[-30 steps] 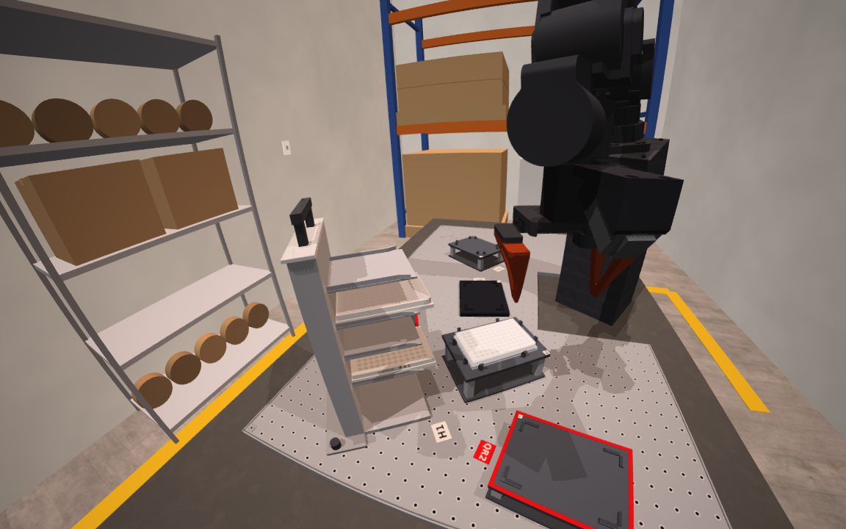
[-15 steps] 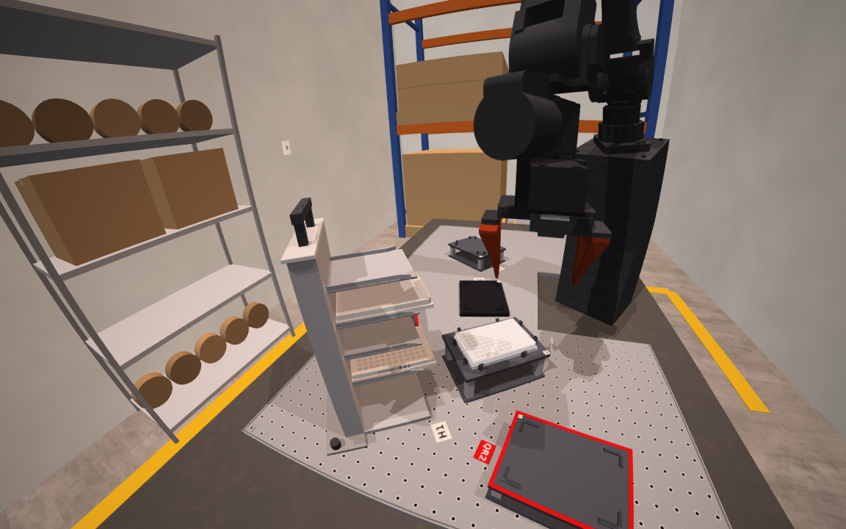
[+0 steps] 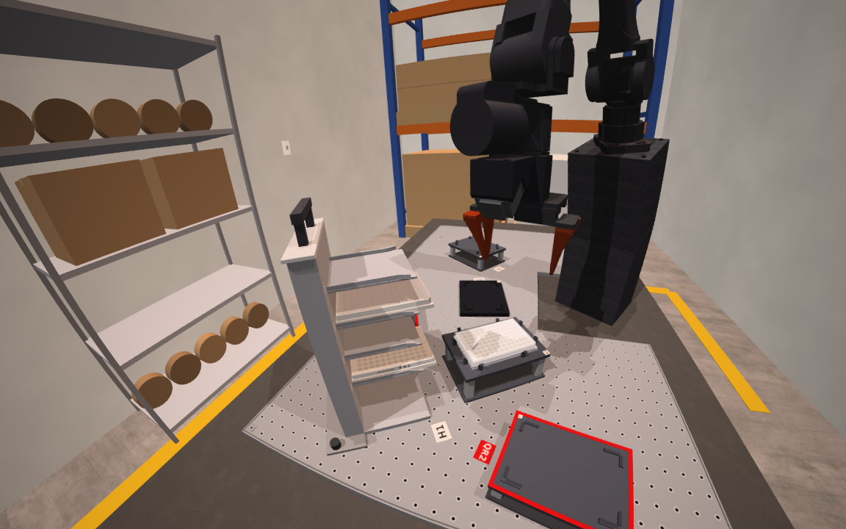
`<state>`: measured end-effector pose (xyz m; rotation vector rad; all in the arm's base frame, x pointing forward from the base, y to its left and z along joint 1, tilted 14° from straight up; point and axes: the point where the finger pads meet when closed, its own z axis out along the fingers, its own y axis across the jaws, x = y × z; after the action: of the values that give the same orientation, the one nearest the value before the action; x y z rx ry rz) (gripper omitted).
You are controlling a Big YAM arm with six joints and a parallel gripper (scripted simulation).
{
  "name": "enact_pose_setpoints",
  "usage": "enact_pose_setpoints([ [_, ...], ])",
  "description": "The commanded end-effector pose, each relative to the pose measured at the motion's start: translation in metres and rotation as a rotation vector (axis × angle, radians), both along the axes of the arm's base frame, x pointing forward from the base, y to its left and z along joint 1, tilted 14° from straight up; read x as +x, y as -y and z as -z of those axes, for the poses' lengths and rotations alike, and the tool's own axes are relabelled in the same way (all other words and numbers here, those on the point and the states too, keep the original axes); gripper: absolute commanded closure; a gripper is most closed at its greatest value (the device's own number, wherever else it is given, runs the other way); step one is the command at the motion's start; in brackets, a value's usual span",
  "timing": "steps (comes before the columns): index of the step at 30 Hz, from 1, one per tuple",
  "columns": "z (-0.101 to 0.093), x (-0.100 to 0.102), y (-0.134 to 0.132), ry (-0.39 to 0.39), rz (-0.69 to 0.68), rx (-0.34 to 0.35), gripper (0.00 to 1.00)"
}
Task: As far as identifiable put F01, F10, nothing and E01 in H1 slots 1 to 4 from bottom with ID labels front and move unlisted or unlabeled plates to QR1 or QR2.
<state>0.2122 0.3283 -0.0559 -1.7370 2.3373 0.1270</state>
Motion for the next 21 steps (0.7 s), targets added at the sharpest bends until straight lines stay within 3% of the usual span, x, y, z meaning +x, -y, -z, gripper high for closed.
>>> enact_pose_setpoints([
  [1, -0.011, 0.014, 0.004, -0.003, 0.121, 0.049, 0.00],
  [5, -0.010, 0.017, 0.009, -0.013, 0.166, 0.054, 0.00],
  [7, 0.002, 0.018, 0.020, -0.039, 0.212, 0.033, 0.00],
  [11, -0.009, 0.029, 0.027, -0.042, 0.302, 0.072, 0.00],
  [13, -0.004, 0.029, 0.032, -0.058, 0.349, 0.063, 0.00],
  [21, -0.004, 0.027, 0.022, -0.091, 0.486, 0.087, 0.00],
])
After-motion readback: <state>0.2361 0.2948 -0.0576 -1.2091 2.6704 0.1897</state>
